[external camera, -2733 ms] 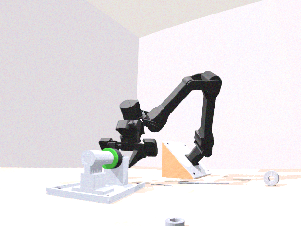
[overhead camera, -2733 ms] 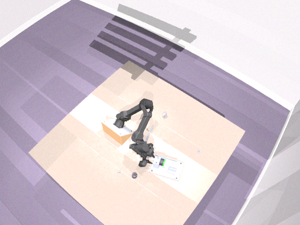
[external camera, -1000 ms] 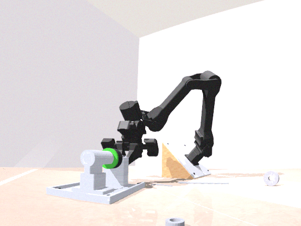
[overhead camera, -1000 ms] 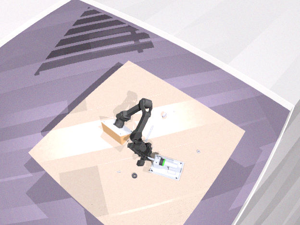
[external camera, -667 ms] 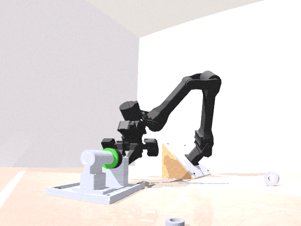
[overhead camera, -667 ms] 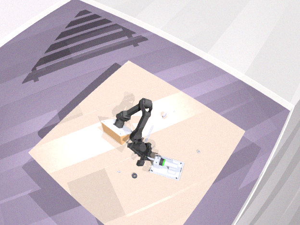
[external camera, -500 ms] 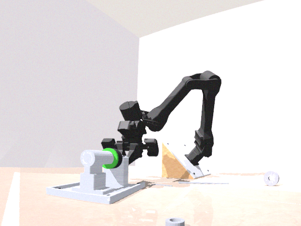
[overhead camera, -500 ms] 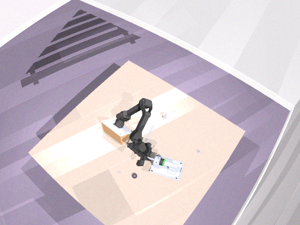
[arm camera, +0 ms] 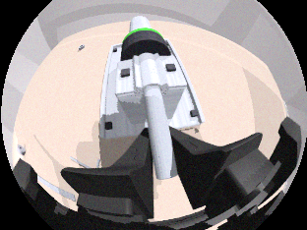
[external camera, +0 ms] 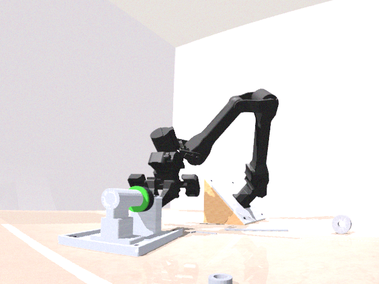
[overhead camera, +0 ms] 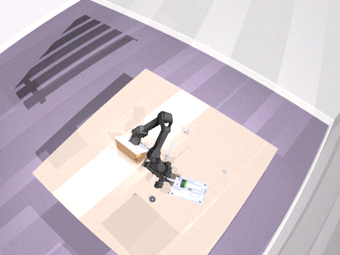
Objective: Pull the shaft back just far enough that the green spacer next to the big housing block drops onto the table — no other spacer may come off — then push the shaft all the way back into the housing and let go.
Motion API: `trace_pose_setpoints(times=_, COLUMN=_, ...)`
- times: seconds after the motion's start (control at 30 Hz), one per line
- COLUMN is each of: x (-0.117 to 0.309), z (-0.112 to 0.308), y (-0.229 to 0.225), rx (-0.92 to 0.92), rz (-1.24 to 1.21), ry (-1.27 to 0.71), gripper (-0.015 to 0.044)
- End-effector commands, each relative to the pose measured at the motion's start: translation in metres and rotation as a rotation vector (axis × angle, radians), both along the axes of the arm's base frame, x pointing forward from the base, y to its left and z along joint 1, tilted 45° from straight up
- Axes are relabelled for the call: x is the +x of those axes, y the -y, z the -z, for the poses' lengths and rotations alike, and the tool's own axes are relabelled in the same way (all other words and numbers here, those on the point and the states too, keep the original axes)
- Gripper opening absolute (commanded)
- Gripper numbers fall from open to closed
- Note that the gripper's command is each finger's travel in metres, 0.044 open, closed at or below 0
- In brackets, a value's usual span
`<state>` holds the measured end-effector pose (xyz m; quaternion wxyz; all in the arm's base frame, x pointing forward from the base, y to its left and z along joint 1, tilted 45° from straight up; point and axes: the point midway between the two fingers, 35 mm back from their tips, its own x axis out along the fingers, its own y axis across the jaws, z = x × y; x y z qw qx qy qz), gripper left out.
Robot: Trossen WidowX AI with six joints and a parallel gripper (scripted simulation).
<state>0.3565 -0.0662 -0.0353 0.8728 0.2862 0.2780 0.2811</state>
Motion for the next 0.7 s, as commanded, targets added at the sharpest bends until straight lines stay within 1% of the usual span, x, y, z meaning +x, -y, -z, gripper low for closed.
trace_pose_setpoints(times=0.0, x=-0.001, z=-0.0003, y=-0.0001, rx=-0.001, rz=-0.002, ry=0.003, gripper=0.0)
trace_pose_setpoints(times=0.67, x=-0.0031, z=0.0003, y=0.0004, rx=-0.001, rz=-0.002, ry=0.002, gripper=0.0)
